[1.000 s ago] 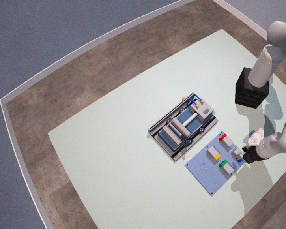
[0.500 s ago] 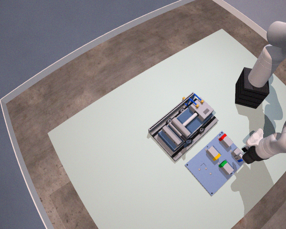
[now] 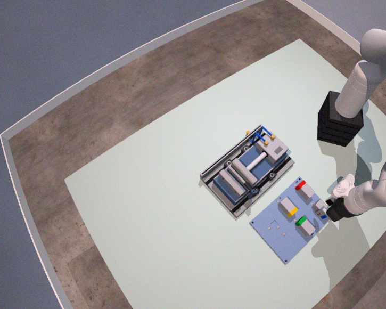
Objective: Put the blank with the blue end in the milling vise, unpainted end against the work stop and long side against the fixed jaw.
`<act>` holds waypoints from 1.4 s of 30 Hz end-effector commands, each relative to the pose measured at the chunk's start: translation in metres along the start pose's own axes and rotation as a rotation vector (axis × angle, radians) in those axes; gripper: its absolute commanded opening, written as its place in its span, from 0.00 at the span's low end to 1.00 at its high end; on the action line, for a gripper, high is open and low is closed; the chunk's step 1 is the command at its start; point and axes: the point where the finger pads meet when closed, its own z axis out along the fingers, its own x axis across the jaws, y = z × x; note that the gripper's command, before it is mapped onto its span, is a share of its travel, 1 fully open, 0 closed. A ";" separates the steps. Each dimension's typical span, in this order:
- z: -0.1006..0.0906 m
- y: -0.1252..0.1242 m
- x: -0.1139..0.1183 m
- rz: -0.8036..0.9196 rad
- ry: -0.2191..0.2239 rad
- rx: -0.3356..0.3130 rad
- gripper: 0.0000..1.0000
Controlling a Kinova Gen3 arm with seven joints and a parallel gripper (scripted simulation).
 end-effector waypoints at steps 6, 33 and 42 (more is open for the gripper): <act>0.002 0.000 0.000 -0.002 0.000 0.000 1.00; 0.011 0.000 0.001 -0.001 0.000 0.000 1.00; 0.012 0.001 0.002 -0.002 0.000 0.000 1.00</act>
